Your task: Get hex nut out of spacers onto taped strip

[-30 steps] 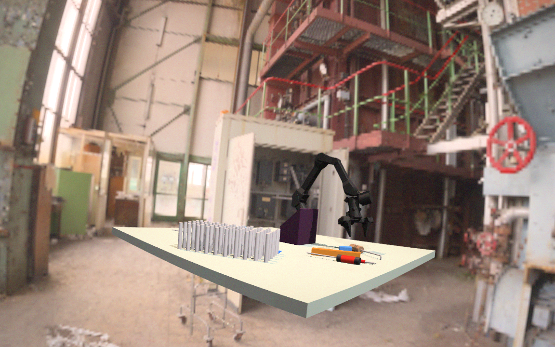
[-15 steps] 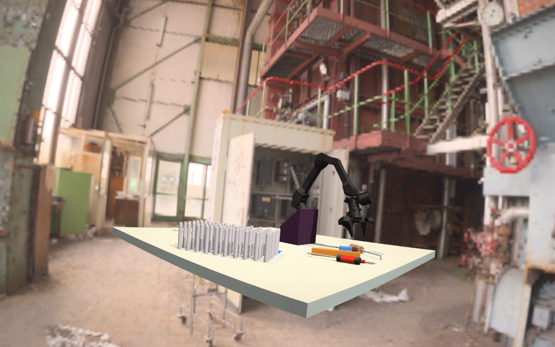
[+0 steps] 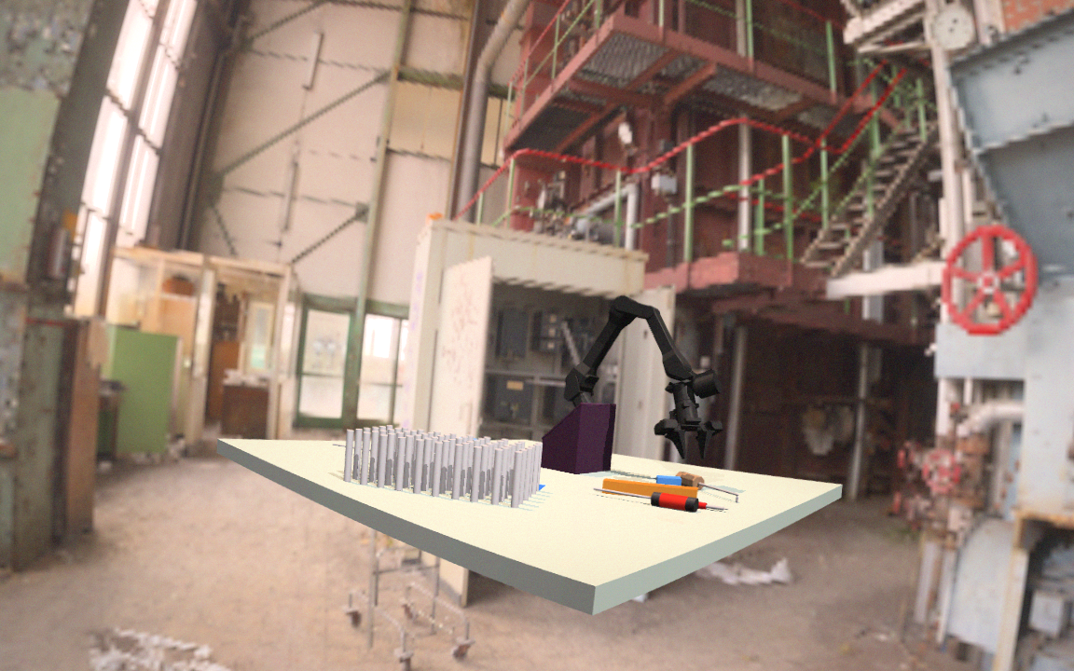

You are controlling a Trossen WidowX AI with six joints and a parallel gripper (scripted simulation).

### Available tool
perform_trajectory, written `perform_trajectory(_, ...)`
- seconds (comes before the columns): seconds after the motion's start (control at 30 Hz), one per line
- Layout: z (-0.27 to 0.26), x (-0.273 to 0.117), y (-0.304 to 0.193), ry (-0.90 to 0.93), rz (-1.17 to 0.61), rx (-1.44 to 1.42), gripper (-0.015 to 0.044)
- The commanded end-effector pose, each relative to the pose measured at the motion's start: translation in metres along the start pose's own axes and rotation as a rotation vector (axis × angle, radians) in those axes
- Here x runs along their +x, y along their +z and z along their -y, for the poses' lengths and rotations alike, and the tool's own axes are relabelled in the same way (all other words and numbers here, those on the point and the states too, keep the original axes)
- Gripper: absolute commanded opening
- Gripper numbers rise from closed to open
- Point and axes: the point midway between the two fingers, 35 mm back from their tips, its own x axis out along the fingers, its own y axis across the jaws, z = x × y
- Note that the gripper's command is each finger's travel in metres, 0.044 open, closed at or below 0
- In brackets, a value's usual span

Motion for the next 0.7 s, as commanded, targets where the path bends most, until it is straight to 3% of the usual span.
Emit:
perform_trajectory(0.0,0.000,0.006,0.003,0.004,0.004,-0.001,0.0280)
perform_trajectory(0.67,0.000,0.036,0.017,0.004,0.004,-0.001,0.0280)
